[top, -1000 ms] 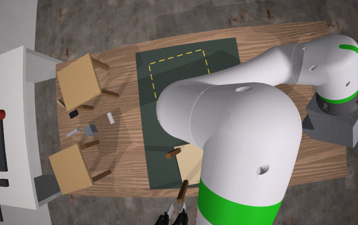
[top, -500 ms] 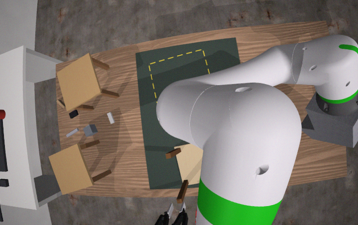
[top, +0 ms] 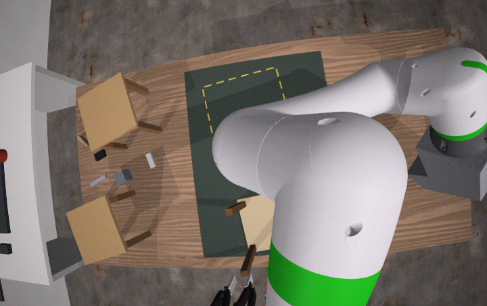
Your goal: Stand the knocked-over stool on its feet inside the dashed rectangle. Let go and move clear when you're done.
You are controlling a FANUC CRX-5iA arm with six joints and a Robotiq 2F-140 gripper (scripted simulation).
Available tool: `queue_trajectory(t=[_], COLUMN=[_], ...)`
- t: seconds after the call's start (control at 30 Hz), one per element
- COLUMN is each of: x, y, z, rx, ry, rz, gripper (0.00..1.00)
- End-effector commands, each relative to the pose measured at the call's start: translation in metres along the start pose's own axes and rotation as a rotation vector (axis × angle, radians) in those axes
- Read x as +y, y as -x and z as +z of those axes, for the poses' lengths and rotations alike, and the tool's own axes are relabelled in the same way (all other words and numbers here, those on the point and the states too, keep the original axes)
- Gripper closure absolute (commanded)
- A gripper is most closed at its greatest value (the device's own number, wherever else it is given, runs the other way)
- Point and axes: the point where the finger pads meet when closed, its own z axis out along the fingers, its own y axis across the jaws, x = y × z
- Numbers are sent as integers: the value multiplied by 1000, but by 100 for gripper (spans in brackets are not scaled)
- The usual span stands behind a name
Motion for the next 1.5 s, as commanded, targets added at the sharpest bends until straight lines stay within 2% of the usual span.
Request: queue_trajectory(t=[0.0,0.17,0.63,0.93,1.17,1.2,1.47], x=[0,0,1,1,1,1,1], y=[0,0,0,0,0,0,0], z=[5,13,63,79,82,82,82], rx=[1,1,1,1,1,1,1], ry=[2,2,2,2,2,2,2], rz=[0,0,0,0,0,0,0], gripper=[62,62,62,62,62,90,90])
